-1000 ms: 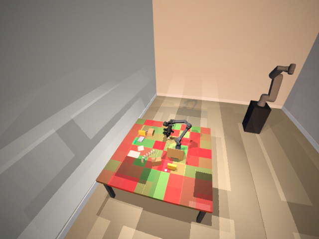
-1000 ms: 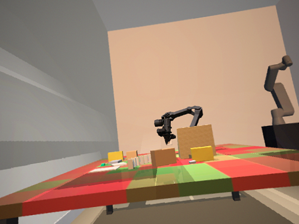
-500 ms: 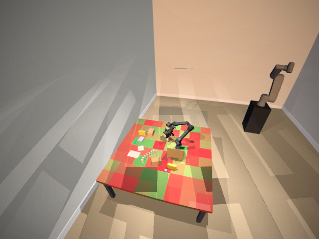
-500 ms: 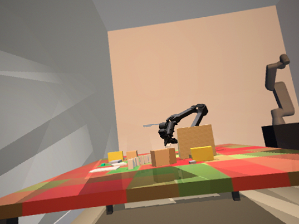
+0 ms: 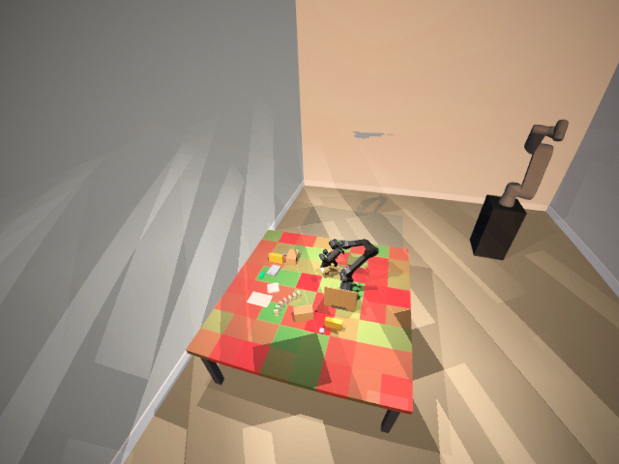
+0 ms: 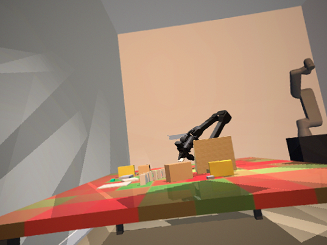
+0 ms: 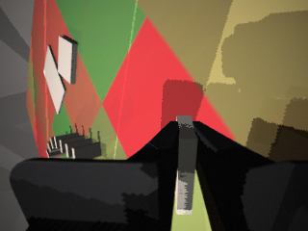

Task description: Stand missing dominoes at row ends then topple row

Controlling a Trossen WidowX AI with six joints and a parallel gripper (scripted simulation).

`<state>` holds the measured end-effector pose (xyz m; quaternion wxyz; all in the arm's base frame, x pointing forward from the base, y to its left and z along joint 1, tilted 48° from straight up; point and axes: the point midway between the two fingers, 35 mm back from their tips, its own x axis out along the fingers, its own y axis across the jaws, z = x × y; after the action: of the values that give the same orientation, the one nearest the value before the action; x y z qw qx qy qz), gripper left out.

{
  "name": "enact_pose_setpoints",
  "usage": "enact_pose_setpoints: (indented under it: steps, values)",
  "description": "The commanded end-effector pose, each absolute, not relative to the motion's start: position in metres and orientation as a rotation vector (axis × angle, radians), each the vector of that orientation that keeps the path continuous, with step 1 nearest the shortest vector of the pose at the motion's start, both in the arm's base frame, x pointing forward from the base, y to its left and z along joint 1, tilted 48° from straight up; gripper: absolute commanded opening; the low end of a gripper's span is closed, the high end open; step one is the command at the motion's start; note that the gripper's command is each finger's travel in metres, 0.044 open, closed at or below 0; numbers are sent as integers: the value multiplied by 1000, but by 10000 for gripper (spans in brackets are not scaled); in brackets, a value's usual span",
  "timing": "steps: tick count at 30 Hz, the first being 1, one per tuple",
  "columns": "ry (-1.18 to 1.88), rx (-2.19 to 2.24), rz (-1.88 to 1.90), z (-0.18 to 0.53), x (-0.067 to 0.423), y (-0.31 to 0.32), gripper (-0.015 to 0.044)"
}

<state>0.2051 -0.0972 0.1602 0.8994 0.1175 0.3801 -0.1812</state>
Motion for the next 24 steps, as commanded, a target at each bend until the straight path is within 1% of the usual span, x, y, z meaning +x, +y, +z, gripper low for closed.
enact_pose_setpoints:
  steps: [1,24]
  values:
    - [726,238,-352,161,205,-100,22]
    - [314,1,-244,188,198,-113,22]
